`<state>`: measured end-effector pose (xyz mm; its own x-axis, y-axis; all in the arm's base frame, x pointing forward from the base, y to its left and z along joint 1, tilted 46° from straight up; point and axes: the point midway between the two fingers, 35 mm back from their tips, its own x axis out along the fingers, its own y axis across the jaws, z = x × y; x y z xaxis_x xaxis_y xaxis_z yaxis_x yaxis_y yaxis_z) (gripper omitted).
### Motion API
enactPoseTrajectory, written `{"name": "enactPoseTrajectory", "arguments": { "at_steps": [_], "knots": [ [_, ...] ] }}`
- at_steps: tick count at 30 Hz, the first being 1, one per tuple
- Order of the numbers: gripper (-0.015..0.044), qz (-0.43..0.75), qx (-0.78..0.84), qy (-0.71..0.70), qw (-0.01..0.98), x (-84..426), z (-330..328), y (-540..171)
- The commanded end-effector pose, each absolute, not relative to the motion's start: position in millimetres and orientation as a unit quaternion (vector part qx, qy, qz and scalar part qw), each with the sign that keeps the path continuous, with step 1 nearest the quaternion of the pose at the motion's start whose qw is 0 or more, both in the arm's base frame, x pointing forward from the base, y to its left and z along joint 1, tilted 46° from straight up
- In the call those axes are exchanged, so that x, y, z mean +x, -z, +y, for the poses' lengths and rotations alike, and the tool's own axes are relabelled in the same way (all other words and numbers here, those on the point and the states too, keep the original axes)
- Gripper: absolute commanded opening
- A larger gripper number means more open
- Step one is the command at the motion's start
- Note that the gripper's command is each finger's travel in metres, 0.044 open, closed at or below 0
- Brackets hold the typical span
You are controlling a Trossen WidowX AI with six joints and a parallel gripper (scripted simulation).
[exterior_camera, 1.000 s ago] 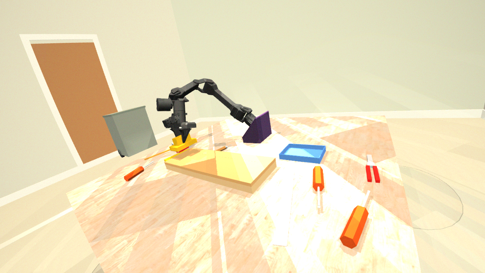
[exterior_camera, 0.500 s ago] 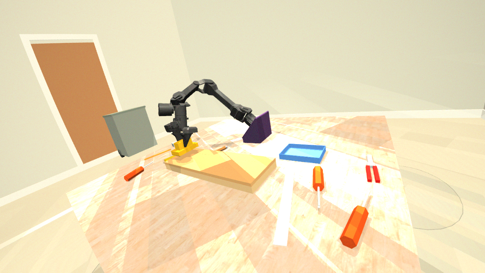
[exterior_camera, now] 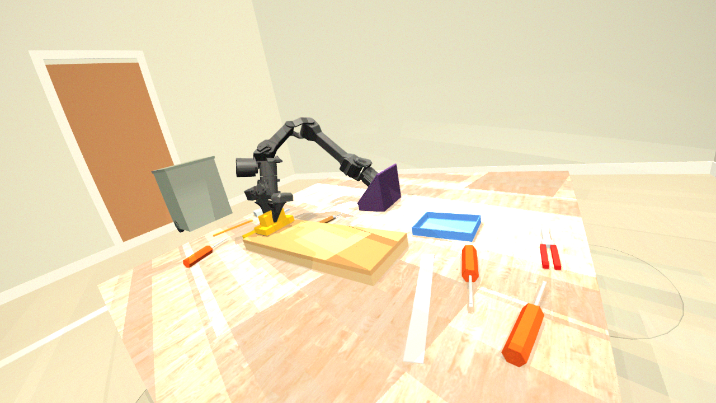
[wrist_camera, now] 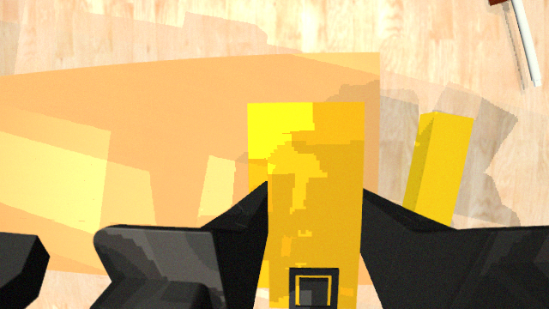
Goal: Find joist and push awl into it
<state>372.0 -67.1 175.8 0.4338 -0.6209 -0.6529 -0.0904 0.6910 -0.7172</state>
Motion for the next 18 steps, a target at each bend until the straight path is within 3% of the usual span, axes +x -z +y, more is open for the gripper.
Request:
{"name": "enactPoseTrajectory", "arguments": {
  "at_steps": [1, 18],
  "knots": [
    [0.0, 0.503, -0.356, 0.167, 0.77, 373, -69, -171],
    [0.0, 0.503, -0.356, 0.167, 0.77, 368, -34, -134]
  ]
}}
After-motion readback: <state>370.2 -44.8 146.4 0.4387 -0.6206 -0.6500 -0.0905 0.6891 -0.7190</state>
